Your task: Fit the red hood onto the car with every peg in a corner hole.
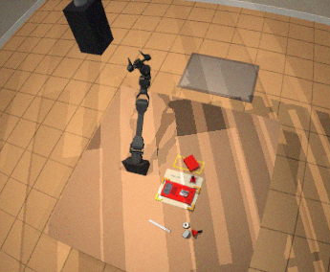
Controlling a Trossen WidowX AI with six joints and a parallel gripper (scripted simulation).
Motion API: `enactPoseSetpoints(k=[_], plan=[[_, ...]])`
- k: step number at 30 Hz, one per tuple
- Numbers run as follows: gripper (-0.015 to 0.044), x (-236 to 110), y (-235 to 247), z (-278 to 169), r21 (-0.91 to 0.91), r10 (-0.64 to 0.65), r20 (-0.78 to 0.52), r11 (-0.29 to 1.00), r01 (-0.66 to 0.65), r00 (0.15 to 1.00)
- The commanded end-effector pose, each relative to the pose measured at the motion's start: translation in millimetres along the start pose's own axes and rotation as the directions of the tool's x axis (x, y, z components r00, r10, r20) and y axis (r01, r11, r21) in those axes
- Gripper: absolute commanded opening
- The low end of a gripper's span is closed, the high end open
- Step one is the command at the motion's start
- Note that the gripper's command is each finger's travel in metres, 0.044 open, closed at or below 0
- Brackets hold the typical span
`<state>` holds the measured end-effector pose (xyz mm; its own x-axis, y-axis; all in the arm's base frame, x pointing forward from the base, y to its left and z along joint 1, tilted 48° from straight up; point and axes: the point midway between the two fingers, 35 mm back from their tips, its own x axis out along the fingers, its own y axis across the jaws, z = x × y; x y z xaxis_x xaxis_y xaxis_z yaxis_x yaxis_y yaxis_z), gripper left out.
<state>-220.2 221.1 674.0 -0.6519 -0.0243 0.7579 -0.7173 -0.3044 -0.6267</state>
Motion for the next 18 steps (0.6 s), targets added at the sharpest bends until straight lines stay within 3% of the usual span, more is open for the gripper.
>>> enactPoseSetpoints(k=[1, 9, 18], plan=[[0.044, -19.1, -8.3, -36.8, 0.039, 0.012, -0.132, 0.999, -0.007, 0.991], [0.044, -63.3, -31.5, -94.0, 0.095, 0.007, -0.356, 0.995, 0.029, 0.934], [0.044, -130.3, -61.9, -147.4, 0.151, -0.02, -0.587, 0.98, 0.133, 0.809]])
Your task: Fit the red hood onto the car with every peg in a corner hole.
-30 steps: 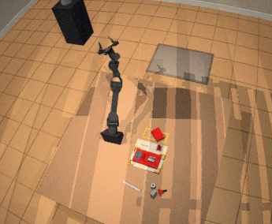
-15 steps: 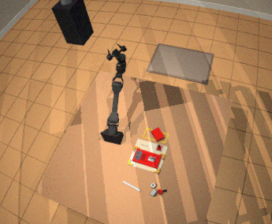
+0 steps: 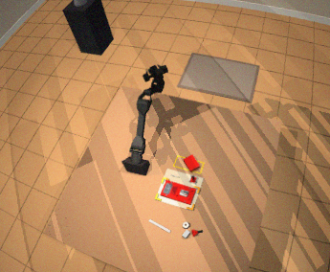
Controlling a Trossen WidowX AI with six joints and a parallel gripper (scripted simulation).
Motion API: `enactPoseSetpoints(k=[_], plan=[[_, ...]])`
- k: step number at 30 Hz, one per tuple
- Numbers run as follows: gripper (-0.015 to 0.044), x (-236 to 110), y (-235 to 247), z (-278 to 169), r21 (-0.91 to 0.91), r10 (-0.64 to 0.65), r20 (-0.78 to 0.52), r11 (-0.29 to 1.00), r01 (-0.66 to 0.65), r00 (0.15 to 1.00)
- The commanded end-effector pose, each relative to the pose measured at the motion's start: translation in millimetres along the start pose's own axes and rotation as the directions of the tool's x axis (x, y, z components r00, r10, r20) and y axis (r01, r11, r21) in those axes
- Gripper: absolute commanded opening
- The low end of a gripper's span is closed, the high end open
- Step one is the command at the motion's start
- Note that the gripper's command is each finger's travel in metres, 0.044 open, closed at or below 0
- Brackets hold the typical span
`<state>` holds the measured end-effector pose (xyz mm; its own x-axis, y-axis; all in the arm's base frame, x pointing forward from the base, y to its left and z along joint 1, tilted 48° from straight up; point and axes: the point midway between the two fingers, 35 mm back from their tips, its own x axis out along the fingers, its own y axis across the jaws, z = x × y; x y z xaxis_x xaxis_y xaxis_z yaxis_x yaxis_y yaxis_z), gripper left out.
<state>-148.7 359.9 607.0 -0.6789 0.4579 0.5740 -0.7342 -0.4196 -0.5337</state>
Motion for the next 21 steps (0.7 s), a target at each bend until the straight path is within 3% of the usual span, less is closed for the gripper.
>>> enactPoseSetpoints(k=[1, 10, 21], plan=[[0.044, -20.0, -20.1, -39.0, 0.063, -0.031, -0.132, 0.997, 0.039, 0.991], [0.044, -76.2, -62.8, -106.6, 0.171, -0.106, -0.379, 0.968, 0.182, 0.919], [0.044, -172.7, -108.8, -170.0, 0.258, -0.19, -0.635, 0.861, 0.438, 0.748]])
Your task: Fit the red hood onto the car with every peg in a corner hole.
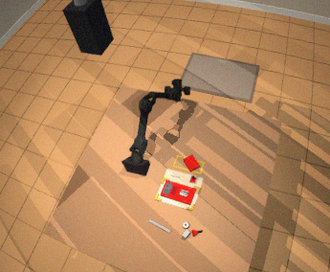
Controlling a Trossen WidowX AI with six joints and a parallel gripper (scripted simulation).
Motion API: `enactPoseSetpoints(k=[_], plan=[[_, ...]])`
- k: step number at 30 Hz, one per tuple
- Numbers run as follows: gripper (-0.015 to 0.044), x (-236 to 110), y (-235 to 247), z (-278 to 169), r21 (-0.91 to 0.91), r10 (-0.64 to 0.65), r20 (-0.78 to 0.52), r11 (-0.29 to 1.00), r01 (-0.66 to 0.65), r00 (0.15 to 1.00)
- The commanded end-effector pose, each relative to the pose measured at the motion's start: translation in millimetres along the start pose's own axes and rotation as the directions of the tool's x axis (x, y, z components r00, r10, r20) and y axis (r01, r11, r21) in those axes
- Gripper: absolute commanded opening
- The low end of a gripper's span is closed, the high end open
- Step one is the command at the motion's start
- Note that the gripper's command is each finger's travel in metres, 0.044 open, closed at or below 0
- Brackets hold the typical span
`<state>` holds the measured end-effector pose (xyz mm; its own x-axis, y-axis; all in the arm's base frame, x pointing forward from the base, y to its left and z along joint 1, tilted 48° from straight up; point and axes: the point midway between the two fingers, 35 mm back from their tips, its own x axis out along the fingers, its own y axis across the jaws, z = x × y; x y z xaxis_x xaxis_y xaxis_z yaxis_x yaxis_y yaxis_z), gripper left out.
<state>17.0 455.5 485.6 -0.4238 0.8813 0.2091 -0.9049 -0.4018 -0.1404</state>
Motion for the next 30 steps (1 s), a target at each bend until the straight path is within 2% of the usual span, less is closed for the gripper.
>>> enactPoseSetpoints(k=[1, 9, 16, 24, 30], plan=[[0.044, -20.2, -34.7, -33.6, 0.102, -0.075, -0.105, 0.991, 0.085, 0.992], [0.044, -69.1, -91.8, -87.3, 0.263, -0.201, -0.277, 0.925, 0.275, 0.94], [0.044, -123.4, -133.5, -131.7, 0.381, -0.292, -0.413, 0.805, 0.455, 0.863], [0.044, -189.7, -159.0, -176.0, 0.505, -0.351, -0.553, 0.581, 0.638, 0.756], [0.044, -248.8, -168.9, -212.9, 0.566, -0.351, -0.657, 0.355, 0.744, 0.667]])
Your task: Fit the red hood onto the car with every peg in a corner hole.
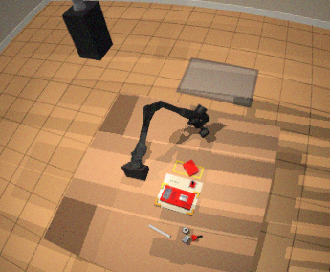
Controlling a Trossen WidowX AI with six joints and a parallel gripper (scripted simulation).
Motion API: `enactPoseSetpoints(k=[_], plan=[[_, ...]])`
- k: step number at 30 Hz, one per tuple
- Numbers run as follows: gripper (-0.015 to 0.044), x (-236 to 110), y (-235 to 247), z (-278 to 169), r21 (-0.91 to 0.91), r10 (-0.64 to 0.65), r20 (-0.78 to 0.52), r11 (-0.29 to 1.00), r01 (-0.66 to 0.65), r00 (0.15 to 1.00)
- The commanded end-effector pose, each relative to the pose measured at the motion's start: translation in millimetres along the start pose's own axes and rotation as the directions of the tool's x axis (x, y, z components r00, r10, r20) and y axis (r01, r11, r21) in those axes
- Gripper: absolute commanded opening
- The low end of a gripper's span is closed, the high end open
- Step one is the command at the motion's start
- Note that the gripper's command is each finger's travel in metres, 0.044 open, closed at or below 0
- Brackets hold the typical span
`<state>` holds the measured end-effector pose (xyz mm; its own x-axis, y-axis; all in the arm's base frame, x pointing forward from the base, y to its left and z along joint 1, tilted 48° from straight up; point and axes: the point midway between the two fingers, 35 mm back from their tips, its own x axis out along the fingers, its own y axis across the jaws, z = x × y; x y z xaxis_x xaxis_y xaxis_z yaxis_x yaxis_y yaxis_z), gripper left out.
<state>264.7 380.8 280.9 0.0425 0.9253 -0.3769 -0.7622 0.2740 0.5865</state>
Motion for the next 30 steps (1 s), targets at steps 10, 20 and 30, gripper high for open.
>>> enactPoseSetpoints(k=[10, 20, 30], plan=[[0.044, -55.3, -131.2, -65.4, 0.528, -0.182, -0.192, 0.809, 0.258, 0.964], [0.044, -117.0, -194.6, -130.5, 0.854, -0.175, -0.323, 0.37, 0.366, 0.93], [0.044, -159.0, -216.4, -171.7, 0.935, -0.111, -0.354, -0.01, 0.356, 0.928]])
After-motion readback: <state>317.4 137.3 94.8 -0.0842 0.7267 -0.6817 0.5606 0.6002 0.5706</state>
